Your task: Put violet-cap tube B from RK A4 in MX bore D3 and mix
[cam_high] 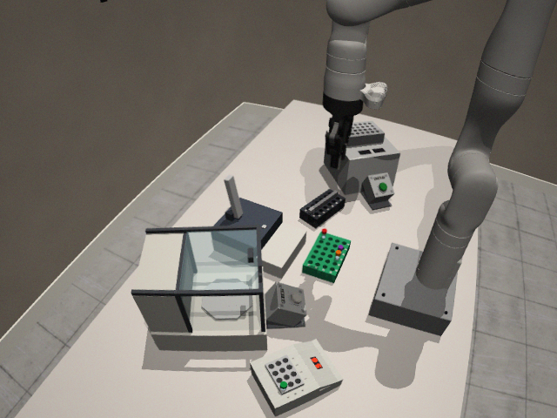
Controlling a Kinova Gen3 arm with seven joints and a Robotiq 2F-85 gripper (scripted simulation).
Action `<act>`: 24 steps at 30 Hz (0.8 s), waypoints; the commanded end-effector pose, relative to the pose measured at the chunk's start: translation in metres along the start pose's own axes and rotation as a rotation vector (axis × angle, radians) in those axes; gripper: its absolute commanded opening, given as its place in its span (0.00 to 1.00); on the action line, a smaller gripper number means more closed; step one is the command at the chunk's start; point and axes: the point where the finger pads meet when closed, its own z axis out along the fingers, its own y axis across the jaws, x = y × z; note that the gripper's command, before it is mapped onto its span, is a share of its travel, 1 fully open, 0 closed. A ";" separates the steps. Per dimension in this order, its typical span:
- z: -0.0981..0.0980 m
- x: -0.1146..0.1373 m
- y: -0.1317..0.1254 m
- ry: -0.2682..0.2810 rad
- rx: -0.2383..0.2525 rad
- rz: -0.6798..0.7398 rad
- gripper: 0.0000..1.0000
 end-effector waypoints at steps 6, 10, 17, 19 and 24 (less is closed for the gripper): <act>0.000 0.000 0.000 -0.004 -0.005 0.015 0.42; 0.000 0.000 0.000 -0.004 -0.005 0.015 0.42; 0.023 0.000 -0.001 0.025 0.024 -0.262 0.42; 0.030 0.000 -0.001 0.033 0.033 -0.341 0.42; 0.040 0.000 -0.001 0.045 0.046 -0.459 0.42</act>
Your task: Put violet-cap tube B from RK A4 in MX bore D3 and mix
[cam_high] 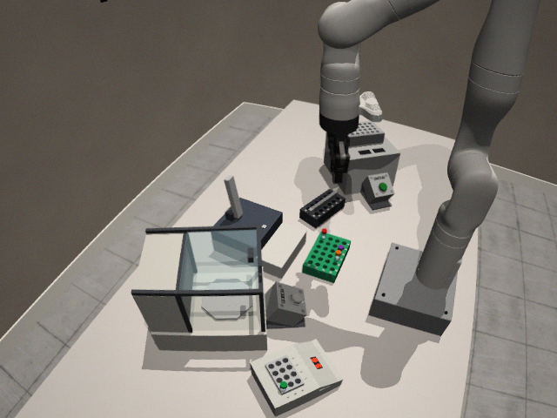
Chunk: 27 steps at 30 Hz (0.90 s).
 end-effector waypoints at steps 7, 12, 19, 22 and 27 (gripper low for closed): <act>0.028 -0.002 0.000 0.028 0.027 -0.331 0.42; 0.044 -0.003 0.000 0.048 0.049 -0.529 0.42; 0.061 -0.003 0.001 0.069 0.070 -0.727 0.42; 0.071 -0.004 0.001 0.081 0.083 -0.846 0.42; 0.088 -0.005 0.001 0.101 0.105 -1.043 0.42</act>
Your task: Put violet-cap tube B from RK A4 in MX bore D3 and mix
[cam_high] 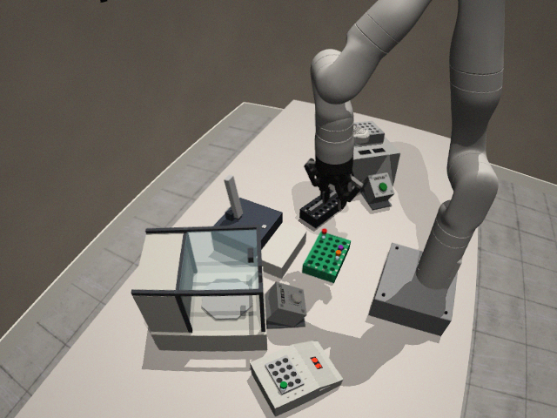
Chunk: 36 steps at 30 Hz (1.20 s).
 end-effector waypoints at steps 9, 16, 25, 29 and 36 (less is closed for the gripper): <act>0.032 -0.005 0.000 0.016 0.023 -0.195 0.42; 0.055 -0.009 0.000 0.016 0.023 -0.195 0.42; 0.078 -0.013 0.000 0.016 0.023 -0.195 0.42; 0.080 -0.013 0.000 0.016 0.023 -0.195 0.42; 0.081 -0.007 0.016 0.016 0.023 -0.195 0.42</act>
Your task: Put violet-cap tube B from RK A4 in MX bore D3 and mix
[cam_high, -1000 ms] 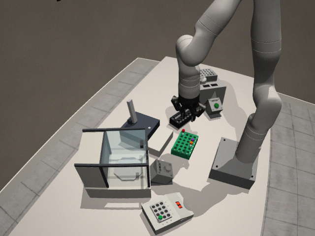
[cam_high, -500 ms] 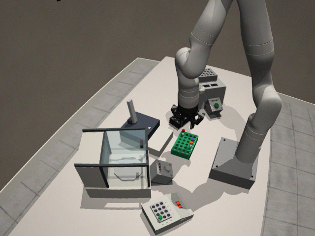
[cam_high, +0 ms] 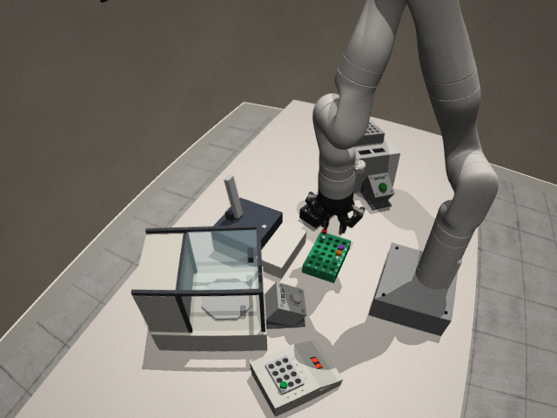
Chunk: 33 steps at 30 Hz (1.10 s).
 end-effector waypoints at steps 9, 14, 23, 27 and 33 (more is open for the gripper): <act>0.001 0.004 0.023 0.000 0.002 0.000 0.42; 0.001 0.004 0.023 0.000 0.002 0.000 0.42; 0.005 0.003 0.023 0.000 0.002 0.000 0.42; 0.010 0.002 0.023 0.000 0.002 0.000 0.42; 0.018 0.001 0.023 0.000 0.002 0.000 0.42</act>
